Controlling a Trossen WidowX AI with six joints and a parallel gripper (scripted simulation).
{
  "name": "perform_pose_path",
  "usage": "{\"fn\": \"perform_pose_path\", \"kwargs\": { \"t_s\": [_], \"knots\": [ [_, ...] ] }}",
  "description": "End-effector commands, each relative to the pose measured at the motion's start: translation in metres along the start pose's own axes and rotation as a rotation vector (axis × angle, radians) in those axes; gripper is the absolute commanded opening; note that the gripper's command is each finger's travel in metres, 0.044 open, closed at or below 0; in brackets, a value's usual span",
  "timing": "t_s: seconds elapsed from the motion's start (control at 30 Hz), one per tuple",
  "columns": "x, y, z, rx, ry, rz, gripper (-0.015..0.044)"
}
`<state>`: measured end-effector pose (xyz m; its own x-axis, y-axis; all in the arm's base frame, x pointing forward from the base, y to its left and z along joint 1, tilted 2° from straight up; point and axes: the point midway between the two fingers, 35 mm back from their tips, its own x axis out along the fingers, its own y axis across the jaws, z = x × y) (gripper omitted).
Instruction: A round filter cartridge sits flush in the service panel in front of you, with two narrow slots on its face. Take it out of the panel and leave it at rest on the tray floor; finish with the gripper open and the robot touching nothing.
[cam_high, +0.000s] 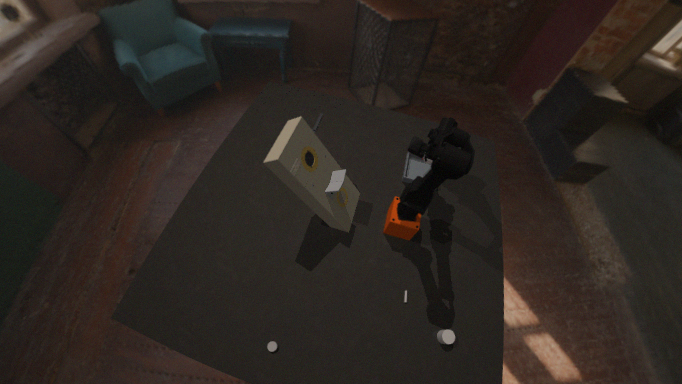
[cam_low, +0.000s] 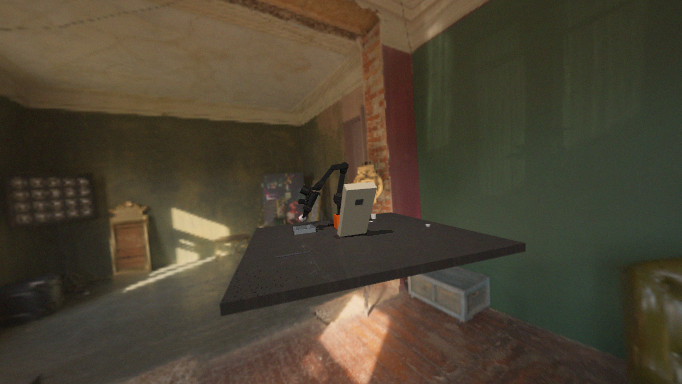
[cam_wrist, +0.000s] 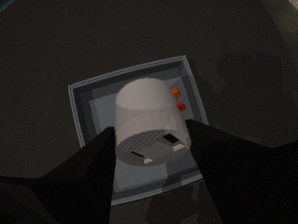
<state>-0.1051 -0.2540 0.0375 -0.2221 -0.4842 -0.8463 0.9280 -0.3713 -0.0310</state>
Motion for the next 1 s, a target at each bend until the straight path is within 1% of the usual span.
{"fn": "perform_pose_path", "kwargs": {
  "t_s": [0.0, 0.37, 0.5, 0.97],
  "knots": [
    [0.014, 0.0, -0.007, 0.004, 0.001, 0.002, 0.0],
    [0.046, 0.0, -0.03, 0.004, 0.002, 0.002, 0.0],
    [0.049, 0.0, -0.034, 0.004, 0.002, 0.002, 0.0],
    [0.045, -0.001, -0.032, 0.006, 0.01, -0.001, 0.0368]
  ]
}}
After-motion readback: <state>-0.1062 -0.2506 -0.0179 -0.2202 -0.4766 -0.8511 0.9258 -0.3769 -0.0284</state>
